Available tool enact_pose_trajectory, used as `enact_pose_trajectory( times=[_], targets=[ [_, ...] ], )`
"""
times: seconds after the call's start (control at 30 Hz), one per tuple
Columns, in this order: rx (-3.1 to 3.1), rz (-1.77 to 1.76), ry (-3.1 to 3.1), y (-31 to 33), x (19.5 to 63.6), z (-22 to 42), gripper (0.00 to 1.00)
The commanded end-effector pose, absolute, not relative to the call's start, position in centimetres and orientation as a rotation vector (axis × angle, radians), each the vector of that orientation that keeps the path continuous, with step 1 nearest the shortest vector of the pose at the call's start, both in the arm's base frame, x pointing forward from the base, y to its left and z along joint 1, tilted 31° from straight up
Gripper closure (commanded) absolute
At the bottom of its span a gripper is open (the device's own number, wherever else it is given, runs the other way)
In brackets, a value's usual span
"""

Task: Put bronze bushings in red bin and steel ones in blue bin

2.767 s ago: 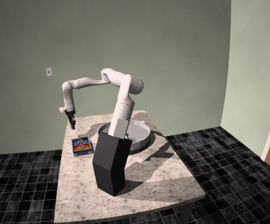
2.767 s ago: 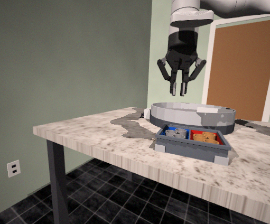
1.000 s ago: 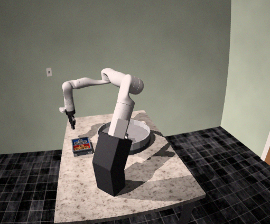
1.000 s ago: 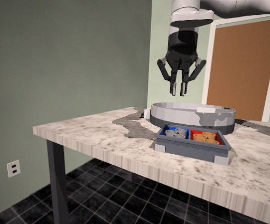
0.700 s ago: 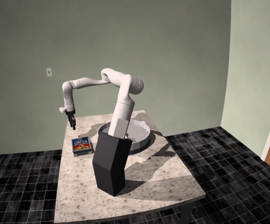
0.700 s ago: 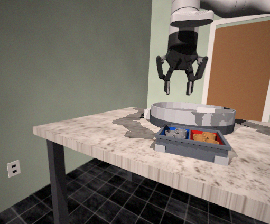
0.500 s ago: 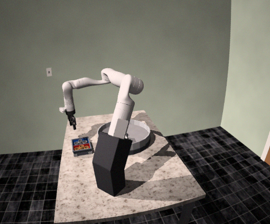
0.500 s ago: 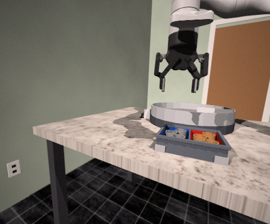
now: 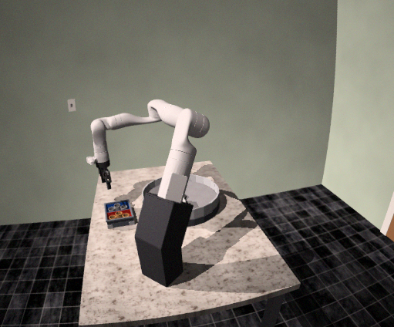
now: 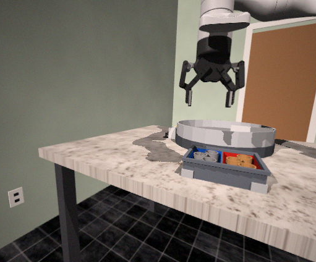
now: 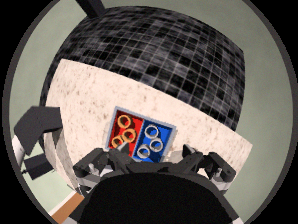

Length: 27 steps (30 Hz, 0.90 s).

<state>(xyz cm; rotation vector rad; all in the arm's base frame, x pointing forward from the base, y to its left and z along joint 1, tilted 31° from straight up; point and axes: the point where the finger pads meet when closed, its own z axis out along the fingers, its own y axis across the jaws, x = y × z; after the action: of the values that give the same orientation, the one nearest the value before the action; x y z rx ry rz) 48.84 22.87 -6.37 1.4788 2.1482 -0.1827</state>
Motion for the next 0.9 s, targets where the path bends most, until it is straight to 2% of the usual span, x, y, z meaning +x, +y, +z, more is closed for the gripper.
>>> enact_pose_trajectory(
  times=[0.0, 0.13, 0.57, 0.87],
  targets=[
    [1.478, -0.18, 2.148, 23.0, 48.9, -6.3, 0.0],
    [1.478, -0.18, 2.148, 23.0, 48.9, -6.3, 0.0],
    [1.478, -0.18, 2.148, 18.2, 43.5, -2.7, 0.0],
    [1.478, -0.18, 2.148, 18.2, 43.5, -2.7, 0.0]
  ],
)
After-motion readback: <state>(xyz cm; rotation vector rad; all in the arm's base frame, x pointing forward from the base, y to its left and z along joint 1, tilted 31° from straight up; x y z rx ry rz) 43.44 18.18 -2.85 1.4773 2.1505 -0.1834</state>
